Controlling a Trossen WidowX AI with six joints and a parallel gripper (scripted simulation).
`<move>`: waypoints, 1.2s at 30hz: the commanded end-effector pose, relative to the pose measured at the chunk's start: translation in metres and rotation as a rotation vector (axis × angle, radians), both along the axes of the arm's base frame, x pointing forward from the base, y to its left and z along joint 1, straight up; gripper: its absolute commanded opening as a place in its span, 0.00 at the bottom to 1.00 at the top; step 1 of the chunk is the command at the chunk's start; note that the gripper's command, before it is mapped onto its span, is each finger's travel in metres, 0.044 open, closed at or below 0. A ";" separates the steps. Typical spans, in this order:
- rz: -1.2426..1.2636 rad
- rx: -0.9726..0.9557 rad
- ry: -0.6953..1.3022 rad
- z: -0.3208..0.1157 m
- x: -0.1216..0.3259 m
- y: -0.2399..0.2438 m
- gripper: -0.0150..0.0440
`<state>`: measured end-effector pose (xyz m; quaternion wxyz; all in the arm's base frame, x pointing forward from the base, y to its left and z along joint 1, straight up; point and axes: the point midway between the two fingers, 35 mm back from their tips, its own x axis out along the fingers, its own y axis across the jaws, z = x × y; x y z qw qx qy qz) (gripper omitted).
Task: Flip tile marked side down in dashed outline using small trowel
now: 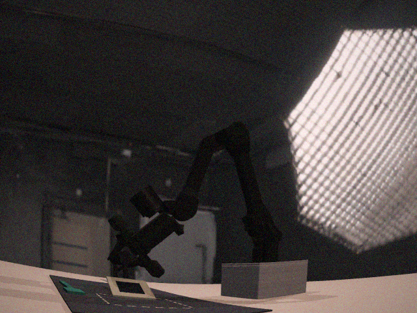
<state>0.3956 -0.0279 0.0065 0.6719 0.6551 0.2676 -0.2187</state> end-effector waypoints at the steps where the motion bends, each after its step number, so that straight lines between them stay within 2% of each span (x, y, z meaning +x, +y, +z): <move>1: -0.001 0.003 -0.025 0.016 0.005 0.005 0.25; 19: -0.001 0.006 -0.025 0.037 0.002 0.039 0.25; 36: -0.001 0.009 -0.025 0.035 0.000 0.076 0.25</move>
